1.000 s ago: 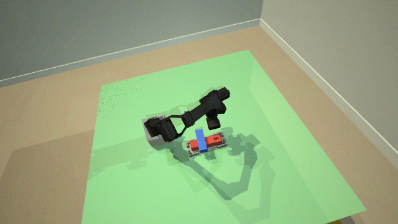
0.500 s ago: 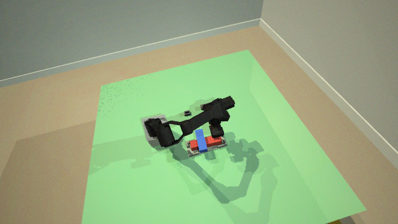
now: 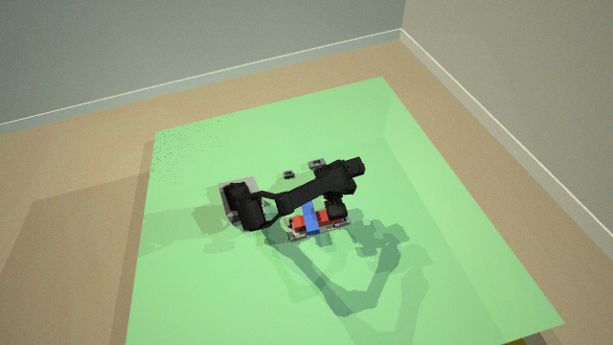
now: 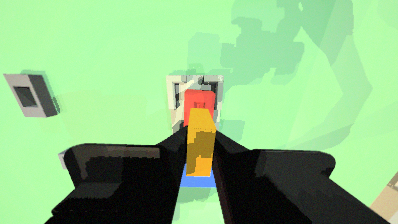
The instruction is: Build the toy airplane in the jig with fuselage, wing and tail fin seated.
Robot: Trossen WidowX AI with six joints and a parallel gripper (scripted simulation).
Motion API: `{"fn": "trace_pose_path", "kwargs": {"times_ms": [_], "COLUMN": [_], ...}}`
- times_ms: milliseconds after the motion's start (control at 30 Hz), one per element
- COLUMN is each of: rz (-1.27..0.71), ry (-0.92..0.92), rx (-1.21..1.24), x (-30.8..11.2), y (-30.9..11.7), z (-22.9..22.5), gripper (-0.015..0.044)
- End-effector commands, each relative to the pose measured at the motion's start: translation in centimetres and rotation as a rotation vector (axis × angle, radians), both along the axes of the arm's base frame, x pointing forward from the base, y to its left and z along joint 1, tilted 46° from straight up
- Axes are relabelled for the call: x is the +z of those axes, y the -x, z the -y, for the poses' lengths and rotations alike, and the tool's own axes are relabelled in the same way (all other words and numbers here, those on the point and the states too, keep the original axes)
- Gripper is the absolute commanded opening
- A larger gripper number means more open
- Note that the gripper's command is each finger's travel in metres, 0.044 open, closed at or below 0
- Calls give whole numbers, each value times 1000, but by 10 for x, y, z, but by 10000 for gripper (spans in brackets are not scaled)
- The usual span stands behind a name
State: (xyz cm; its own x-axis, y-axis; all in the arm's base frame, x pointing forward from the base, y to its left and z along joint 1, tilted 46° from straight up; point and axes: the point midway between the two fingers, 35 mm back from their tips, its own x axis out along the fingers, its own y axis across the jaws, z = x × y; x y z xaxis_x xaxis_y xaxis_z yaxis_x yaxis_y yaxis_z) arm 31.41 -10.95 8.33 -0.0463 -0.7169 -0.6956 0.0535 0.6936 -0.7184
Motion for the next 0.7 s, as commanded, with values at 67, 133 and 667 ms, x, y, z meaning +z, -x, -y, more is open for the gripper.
{"fn": "trace_pose_path", "kwargs": {"times_ms": [67, 133, 667], "rz": [1, 1, 1], "ry": [6, 6, 6], "rx": [6, 6, 6], "x": [2, 2, 3], "y": [-1, -1, -1], "z": [1, 1, 2], "gripper": [65, 65, 65]}}
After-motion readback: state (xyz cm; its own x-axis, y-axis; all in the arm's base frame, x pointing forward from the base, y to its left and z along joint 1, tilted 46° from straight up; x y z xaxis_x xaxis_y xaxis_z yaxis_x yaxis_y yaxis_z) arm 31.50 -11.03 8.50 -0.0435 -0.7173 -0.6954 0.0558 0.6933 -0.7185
